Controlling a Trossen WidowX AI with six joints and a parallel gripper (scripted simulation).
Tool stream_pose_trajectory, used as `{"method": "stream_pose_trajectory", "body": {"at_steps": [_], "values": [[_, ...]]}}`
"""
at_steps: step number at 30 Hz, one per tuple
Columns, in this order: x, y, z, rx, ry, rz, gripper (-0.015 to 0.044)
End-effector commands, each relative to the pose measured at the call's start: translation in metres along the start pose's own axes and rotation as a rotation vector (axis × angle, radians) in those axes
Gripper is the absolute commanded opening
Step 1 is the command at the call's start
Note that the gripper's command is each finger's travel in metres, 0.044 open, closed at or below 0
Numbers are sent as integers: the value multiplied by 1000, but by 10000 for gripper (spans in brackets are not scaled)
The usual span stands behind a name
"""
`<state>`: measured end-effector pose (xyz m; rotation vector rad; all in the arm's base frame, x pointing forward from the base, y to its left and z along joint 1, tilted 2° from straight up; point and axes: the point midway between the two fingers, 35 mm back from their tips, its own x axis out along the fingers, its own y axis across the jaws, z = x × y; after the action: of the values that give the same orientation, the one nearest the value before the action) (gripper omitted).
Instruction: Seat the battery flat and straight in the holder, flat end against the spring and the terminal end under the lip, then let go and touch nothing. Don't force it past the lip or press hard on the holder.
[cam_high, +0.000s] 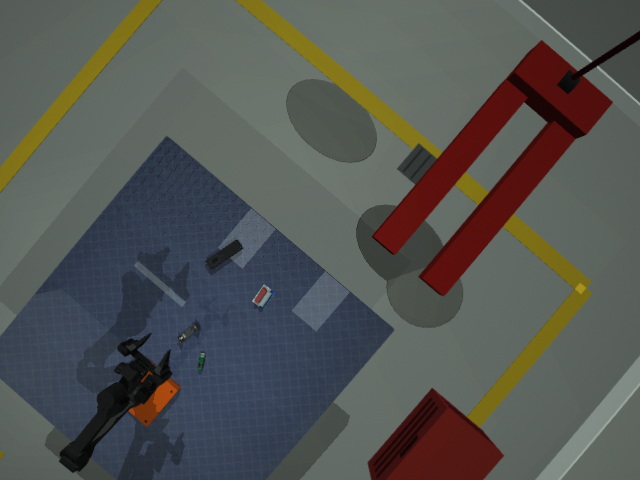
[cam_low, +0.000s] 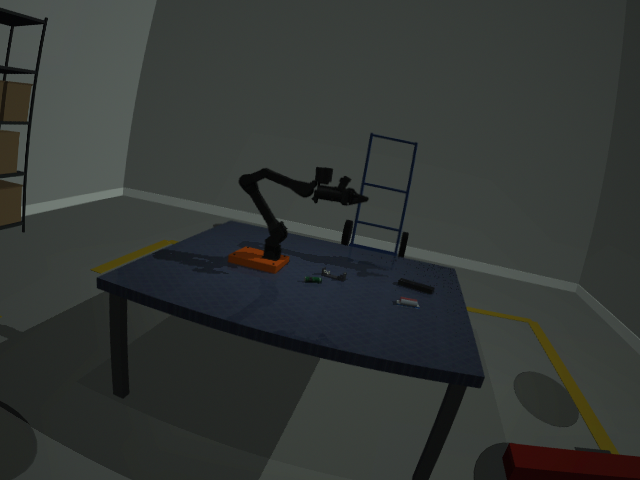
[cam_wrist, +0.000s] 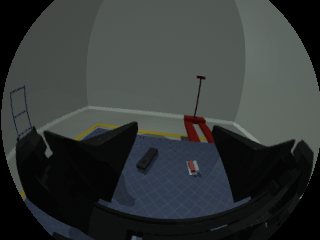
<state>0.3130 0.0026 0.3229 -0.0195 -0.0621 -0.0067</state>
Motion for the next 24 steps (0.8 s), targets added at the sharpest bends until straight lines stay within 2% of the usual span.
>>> {"method": "stream_pose_trajectory", "body": {"at_steps": [1,4,7,12,17,19,24], "values": [[1,-2,-4,-12,19,-5,374],[14,-29,-61,-167,291,-56,295],[9,-58,-120,-295,586,-60,227],[-34,-96,-202,-405,1067,52,227],[-99,-113,-249,-370,1461,298,227],[-120,-113,-257,-329,1558,399,227],[-123,-113,-258,-325,1568,410,227]]}}
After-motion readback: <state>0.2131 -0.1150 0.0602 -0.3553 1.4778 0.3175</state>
